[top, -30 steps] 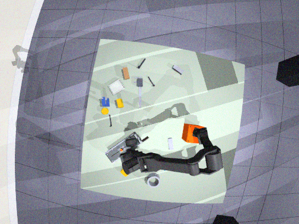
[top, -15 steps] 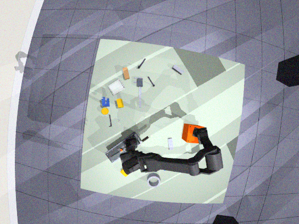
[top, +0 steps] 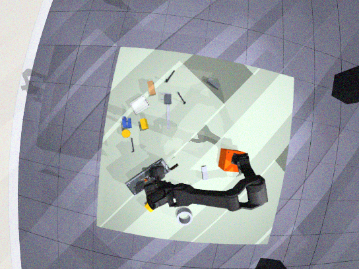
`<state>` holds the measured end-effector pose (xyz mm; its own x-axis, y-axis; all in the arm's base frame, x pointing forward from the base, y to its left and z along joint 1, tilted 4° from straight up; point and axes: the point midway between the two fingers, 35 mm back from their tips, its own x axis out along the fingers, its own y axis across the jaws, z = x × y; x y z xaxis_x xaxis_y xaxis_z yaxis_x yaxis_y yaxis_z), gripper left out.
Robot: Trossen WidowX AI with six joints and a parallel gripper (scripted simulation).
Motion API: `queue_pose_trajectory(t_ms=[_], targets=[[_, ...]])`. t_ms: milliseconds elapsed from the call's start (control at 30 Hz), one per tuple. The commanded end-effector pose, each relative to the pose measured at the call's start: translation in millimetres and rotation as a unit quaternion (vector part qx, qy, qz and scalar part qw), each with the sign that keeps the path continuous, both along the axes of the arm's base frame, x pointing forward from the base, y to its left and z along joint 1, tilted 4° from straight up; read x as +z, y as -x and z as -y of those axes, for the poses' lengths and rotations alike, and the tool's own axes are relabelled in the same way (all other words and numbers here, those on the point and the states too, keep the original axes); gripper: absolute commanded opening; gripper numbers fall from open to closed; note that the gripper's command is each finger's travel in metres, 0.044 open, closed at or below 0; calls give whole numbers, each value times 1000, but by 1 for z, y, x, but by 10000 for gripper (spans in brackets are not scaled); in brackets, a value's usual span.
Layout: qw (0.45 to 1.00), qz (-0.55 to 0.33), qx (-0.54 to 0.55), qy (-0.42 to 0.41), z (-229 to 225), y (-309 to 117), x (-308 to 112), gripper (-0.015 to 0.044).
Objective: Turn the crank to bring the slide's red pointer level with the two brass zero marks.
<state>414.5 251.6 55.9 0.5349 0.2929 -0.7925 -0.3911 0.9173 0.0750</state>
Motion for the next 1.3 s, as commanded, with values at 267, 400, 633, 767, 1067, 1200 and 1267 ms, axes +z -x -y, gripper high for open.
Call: queue_pose_trajectory(t_ms=[267,400,633,767,1067,1200,1267], targets=[[1000,0,0,0,0,0,0,72],[1000,0,0,0,0,0,0,0],[1000,0,0,0,0,0,0,0],[1000,0,0,0,0,0,0,0],[1000,0,0,0,0,0,0,105],[1000,0,0,0,0,0,0,210],[1000,0,0,0,0,0,0,263]])
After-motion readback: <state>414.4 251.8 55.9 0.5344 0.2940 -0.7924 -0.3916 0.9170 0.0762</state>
